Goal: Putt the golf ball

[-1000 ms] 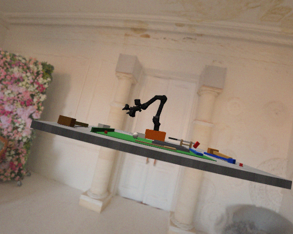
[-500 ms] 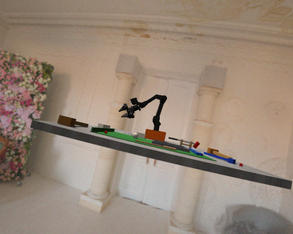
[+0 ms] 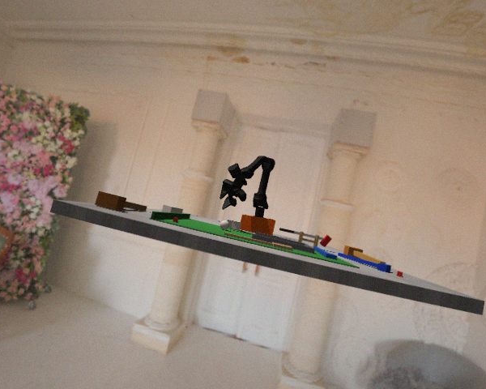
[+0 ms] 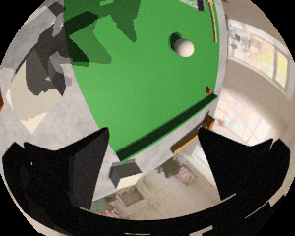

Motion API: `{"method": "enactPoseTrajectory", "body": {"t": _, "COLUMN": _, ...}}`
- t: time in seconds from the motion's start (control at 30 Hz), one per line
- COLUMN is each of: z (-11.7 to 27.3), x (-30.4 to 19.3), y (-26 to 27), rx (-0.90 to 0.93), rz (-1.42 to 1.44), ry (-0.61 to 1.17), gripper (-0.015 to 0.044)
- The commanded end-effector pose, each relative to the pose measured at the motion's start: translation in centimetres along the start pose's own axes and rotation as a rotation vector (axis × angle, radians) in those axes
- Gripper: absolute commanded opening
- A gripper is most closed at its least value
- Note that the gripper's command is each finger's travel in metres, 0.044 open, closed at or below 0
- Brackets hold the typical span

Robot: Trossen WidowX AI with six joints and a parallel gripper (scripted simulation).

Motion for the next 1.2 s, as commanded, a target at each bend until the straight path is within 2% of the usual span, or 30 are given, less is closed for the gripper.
{"method": "enactPoseTrajectory", "body": {"t": 0.0, "z": 0.2, "x": 6.4, "y": 0.1, "rx": 0.079, "rz": 0.019, "ry": -0.170, "gripper": 0.0440}}
{"method": "enactPoseTrajectory", "body": {"t": 0.3, "z": 3.7, "x": 18.7, "y": 3.0, "rx": 0.319, "rz": 0.094, "ry": -0.429, "gripper": 0.0440}}
{"method": "enactPoseTrajectory", "body": {"t": 0.57, "z": 9.1, "x": 26.7, "y": 8.6, "rx": 0.569, "rz": 0.203, "ry": -0.506, "gripper": 0.0440}}
{"method": "enactPoseTrajectory", "body": {"t": 0.67, "z": 10.8, "x": 27.9, "y": 10.5, "rx": 0.638, "rz": 0.241, "ry": -0.500, "gripper": 0.0440}}
{"method": "enactPoseTrajectory", "body": {"t": 0.87, "z": 10.9, "x": 28.0, "y": 10.7, "rx": 0.643, "rz": 0.244, "ry": -0.500, "gripper": 0.0440}}
{"method": "enactPoseTrajectory", "body": {"t": 1.17, "z": 9.0, "x": 28.2, "y": 12.0, "rx": 0.643, "rz": 0.244, "ry": -0.499, "gripper": 0.0440}}
Point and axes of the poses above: the point midway between the two fingers, 35 mm back from their tips, its own z axis back along the fingers, its own y axis across the jaws, x = y × z, the point moved 7 cm from there along z, back along the fingers, and after that the axes turned 8 degrees about -z, right-handed, at the moved point
